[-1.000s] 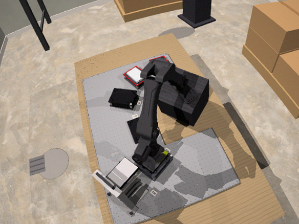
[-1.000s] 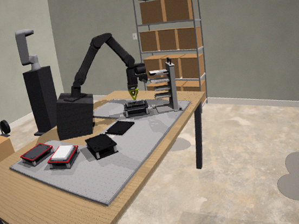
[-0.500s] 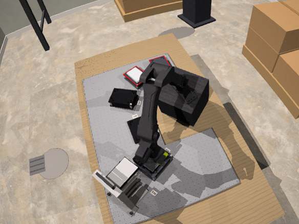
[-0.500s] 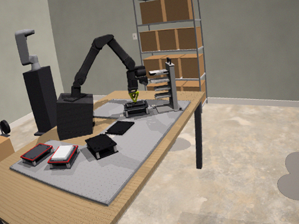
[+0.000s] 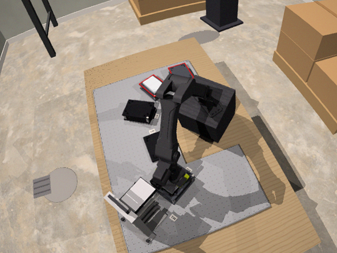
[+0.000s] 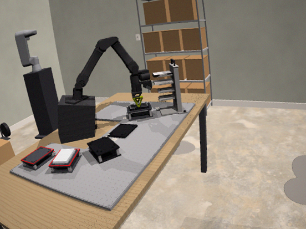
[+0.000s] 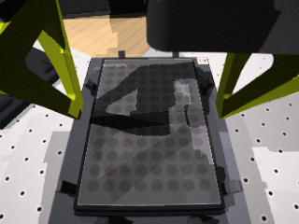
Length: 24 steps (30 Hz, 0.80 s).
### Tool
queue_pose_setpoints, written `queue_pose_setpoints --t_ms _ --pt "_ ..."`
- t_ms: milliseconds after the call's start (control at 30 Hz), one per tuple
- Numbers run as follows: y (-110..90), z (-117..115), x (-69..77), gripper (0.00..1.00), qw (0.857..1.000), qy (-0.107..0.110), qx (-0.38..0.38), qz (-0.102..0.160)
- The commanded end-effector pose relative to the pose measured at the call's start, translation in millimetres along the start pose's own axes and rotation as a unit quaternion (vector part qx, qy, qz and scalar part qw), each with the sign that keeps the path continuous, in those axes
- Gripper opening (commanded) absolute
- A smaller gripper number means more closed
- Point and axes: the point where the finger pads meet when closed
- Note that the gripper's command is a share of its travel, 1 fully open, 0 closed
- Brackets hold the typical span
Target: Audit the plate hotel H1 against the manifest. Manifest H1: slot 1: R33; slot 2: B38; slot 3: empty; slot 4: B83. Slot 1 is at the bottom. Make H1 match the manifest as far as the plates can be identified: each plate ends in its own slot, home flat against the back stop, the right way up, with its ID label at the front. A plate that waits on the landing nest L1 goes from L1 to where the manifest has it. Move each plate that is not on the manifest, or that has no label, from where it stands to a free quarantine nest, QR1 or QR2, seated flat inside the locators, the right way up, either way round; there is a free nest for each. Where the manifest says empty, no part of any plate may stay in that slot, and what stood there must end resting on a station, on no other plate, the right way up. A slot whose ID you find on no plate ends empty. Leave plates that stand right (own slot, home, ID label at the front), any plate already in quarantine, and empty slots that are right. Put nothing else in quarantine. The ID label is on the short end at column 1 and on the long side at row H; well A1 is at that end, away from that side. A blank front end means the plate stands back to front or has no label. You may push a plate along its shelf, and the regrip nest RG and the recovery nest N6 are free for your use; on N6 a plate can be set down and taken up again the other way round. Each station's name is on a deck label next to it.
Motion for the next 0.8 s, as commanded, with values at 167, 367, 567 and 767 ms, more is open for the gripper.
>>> queue_pose_setpoints --t_ms 167,367,567,767 --pt "-2.9 -4.4 -14.4 1.00 1.000 0.000 -0.004 0.002" --pt "-4.3 -4.5 -22.2 1.00 1.000 0.000 -0.004 0.004" --pt "2.8 -0.5 -13.6 0.86 1.000 0.001 -0.001 -0.006" --pt "2.8 -0.5 -13.6 0.86 1.000 0.001 -0.001 -0.006"
Point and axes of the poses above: the point where the finger pads meet when closed, its own x axis back along the fingers, its own z axis across the jaws, y = z × x, and after that the axes turned 9 degrees about x, right-handed
